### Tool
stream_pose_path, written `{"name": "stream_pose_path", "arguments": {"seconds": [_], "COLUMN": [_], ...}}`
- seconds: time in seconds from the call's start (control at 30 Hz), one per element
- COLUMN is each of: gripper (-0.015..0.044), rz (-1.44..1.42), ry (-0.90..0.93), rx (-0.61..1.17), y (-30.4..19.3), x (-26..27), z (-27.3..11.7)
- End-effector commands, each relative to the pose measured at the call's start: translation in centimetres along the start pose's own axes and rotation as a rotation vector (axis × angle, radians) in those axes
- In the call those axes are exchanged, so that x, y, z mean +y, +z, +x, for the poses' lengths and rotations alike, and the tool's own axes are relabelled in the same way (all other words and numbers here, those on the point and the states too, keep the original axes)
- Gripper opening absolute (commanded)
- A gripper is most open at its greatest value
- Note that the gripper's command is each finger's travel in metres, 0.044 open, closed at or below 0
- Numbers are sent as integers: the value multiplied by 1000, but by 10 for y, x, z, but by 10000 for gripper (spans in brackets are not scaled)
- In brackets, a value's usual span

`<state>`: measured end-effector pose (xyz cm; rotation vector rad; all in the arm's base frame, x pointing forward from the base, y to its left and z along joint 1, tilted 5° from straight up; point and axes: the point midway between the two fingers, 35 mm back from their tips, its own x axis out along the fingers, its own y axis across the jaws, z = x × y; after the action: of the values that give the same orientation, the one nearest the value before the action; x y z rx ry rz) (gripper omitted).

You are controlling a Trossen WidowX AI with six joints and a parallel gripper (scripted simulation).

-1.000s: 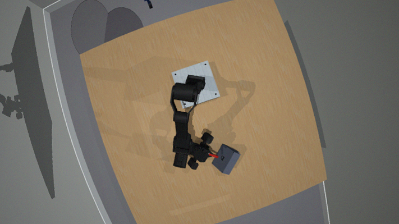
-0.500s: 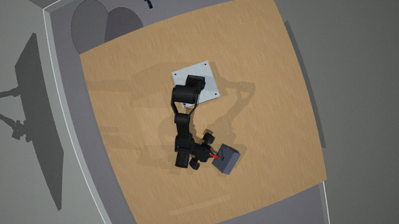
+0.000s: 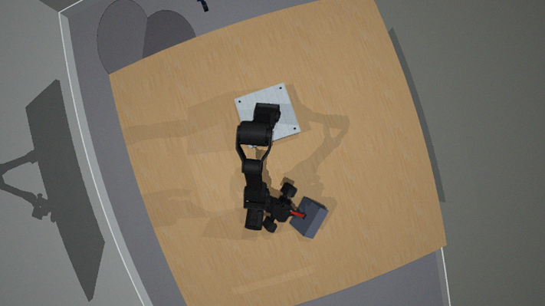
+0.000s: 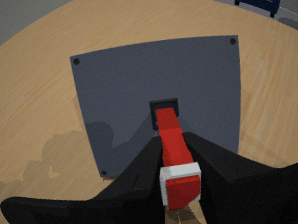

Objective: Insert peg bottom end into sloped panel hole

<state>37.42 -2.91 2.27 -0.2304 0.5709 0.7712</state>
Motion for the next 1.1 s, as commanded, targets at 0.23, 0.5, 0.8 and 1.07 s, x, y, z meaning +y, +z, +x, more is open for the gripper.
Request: {"name": "stream_pose_path", "arguments": {"seconds": [0.23, 0.5, 0.8, 1.07], "gripper": [0, 0, 0, 0], "rz": [-1, -1, -1, -1], "ry": [-2, -2, -2, -2], "rx": [0, 0, -1, -1], "y": [0, 0, -1, -2], "x": [-1, -1, -1, -1], "z": [-2, -1, 4, 9]}}
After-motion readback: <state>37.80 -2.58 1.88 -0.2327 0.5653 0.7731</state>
